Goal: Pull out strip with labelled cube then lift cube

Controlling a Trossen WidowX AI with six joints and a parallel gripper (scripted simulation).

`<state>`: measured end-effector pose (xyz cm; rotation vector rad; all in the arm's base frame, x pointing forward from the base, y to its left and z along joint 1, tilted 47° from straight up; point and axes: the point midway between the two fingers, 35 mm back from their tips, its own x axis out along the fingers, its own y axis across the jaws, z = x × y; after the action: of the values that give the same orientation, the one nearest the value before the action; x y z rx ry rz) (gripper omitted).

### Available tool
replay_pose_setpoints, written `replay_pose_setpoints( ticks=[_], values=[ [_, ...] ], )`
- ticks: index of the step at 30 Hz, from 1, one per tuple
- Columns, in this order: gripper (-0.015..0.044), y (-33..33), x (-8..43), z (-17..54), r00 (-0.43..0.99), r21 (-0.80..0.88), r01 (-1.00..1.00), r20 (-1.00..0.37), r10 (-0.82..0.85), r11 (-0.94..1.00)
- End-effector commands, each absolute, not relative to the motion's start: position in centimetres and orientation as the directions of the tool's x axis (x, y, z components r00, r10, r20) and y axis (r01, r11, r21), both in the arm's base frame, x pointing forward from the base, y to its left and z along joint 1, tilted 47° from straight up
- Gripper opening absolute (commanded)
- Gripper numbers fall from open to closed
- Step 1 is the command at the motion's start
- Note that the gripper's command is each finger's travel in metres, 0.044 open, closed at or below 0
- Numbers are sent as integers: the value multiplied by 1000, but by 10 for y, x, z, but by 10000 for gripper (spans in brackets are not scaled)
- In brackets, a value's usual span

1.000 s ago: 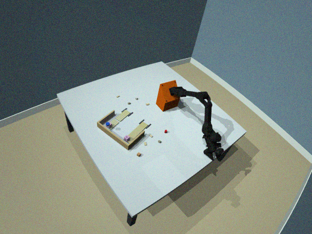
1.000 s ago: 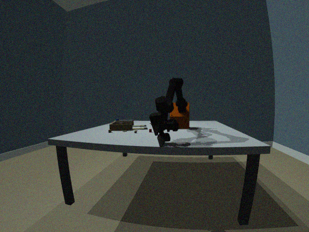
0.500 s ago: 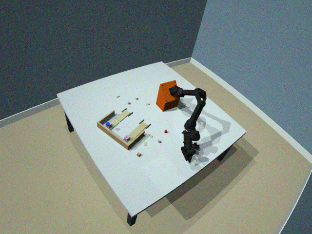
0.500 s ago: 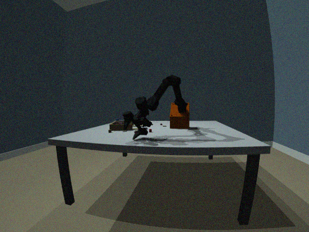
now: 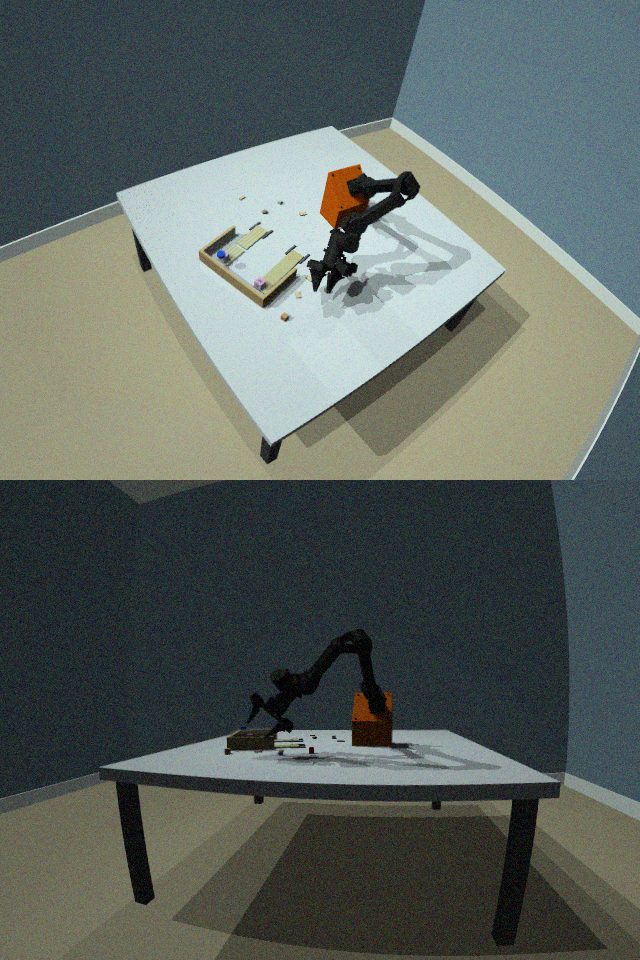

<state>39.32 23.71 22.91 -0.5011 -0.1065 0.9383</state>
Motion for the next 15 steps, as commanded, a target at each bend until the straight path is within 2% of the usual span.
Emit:
replay_pose_setpoints(
  ticks=[1,9,15],
  values=[
    [400,176,400,197,657,-263,-748,-172,734,609],
    [400,55,379,130,762,212,-552,-263,592,806],
    [400,-14,333,87,820,561,-255,-305,484,788]
  ],
)
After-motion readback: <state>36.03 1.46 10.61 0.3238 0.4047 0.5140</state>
